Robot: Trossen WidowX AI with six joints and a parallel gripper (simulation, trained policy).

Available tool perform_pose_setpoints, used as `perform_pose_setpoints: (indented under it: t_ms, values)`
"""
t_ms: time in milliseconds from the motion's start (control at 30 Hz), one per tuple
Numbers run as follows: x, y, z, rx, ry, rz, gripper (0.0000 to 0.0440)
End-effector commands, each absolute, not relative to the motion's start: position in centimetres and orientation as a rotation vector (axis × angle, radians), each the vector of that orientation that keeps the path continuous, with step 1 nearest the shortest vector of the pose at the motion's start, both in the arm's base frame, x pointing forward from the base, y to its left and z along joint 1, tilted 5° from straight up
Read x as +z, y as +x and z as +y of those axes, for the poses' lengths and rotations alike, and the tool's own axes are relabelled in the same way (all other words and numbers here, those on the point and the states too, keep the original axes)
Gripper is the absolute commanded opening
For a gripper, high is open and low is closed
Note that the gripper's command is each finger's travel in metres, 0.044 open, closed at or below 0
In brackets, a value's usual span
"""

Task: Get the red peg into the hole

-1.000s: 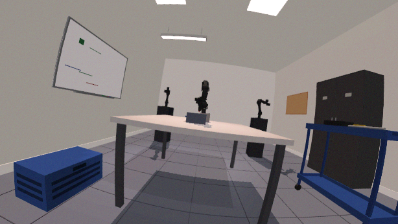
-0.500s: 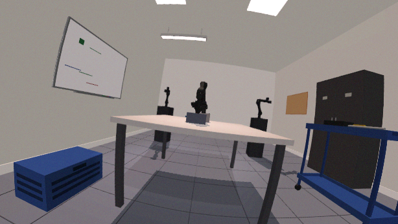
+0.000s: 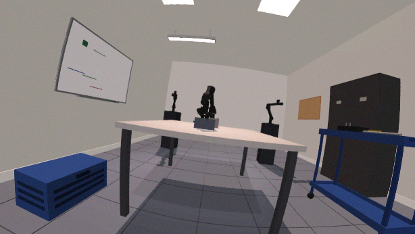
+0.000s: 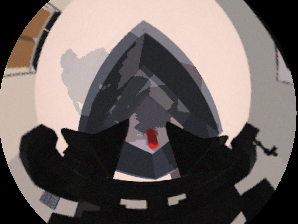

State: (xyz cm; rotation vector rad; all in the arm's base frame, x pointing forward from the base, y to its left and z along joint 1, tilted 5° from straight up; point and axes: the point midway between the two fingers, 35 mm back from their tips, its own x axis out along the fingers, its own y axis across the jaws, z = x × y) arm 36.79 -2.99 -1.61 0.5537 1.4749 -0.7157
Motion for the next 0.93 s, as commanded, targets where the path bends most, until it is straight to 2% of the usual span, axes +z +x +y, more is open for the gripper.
perform_pose_setpoints:
  t_ms: [0, 167, 500, 900]
  values:
    - [-1.4, 38.4, -3.2, -0.688, 0.583, 1.480, 0.0367]
    - [-1.0, 40.2, -3.3, -0.649, 0.616, 1.479, 0.0440]
    - [1.0, 44.7, -2.5, -0.541, 0.696, 1.408, 0.0440]
    - [1.1, 44.8, -2.5, -0.538, 0.698, 1.405, 0.0440]
